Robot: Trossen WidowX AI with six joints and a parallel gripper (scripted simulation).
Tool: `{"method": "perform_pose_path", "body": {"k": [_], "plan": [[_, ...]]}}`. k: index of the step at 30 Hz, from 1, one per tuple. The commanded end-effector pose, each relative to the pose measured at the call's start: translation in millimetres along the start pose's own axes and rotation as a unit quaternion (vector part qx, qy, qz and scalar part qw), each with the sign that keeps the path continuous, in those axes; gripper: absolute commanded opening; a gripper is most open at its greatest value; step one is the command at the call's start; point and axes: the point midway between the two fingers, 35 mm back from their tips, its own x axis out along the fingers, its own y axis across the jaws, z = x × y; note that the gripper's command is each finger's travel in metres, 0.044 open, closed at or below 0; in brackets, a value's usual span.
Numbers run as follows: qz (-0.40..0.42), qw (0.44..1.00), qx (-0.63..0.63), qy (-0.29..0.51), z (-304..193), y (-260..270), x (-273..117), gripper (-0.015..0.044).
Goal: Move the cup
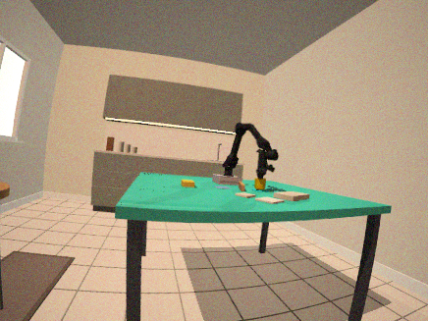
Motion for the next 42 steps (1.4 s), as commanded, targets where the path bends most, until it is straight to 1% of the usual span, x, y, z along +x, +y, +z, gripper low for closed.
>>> {"method": "perform_pose_path", "body": {"k": [1,6,11,12,21,42], "plan": [[0.0,1.0,0.0,-0.001,0.2,-0.1,-0.5,0.0],[0.0,1.0,0.0,-0.001,0.2,-0.1,-0.5,0.0],[0.0,1.0,0.0,-0.001,0.2,-0.1,-0.5,0.0131],[0.0,1.0,0.0,-0.001,0.2,-0.1,-0.5,0.0147],[0.0,1.0,0.0,-0.001,0.4,-0.3,-3.1,0.0147],[0.001,1.0,0.002,0.0,0.0,-0.6,-37.6,0.0147]]}}
